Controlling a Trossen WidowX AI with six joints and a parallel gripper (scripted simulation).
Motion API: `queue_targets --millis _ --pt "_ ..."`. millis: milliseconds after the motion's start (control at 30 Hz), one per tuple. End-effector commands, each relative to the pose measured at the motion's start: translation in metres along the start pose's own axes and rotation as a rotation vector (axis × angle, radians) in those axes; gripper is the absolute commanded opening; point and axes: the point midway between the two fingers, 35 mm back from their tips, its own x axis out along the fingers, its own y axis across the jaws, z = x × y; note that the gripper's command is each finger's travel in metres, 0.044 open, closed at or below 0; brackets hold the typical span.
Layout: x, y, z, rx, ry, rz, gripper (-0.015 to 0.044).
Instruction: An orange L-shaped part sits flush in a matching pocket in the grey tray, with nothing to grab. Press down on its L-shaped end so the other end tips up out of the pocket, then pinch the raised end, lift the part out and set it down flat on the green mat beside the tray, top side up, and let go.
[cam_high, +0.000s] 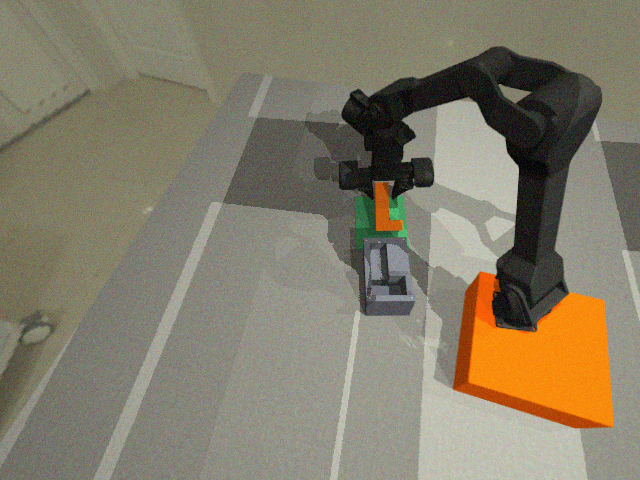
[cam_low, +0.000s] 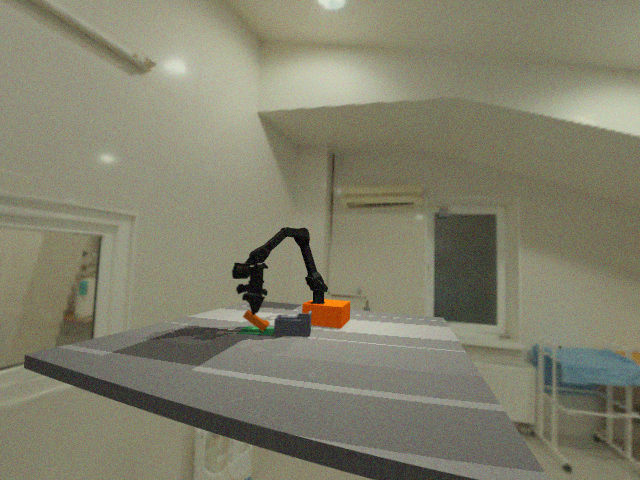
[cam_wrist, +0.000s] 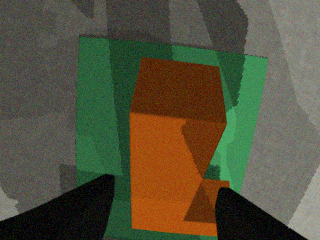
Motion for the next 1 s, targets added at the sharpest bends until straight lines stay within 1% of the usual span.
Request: queue_targets --millis 0,100,167,233,367,400,967 --pt "-0.015 0.002 0.002 -0.001 -0.003 0.003 0.0315" --pt "-0.052 0.002 0.003 -0.004 -0.003 0.005 0.0394" --pt "-0.077 0.001 0.002 -0.006 -0.002 0.006 0.0400" --pt "-0.087 0.001 0.000 -0.006 -0.002 0.006 0.0400" --pt "-0.087 0.001 0.000 -0.006 -0.002 0.006 0.0400" --pt "-0.082 0.002 0.003 -0.001 -0.018 0.013 0.0400" --pt "-0.082 0.002 0.003 -0.001 -0.018 0.013 0.0400"
